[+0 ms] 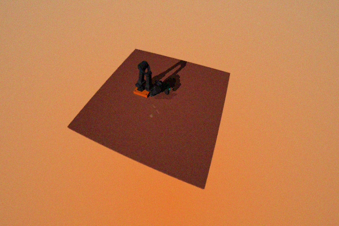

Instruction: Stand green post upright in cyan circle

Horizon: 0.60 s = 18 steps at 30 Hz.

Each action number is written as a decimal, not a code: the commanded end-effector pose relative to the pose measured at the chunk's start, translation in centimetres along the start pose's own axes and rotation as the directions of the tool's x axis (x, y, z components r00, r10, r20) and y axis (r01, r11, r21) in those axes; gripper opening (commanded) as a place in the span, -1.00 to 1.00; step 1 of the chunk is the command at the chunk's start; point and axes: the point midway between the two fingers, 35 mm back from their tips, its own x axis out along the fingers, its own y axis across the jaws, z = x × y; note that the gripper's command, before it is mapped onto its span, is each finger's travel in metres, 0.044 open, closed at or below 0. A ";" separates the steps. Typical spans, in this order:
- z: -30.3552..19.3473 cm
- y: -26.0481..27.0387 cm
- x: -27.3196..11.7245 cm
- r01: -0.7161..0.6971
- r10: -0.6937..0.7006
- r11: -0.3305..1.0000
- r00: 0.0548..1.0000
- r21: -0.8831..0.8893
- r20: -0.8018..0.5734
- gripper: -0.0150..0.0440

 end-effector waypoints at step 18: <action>-3.0 0.7 0.3 -0.001 0.001 1.000 1.000 0.004 0.000 -0.42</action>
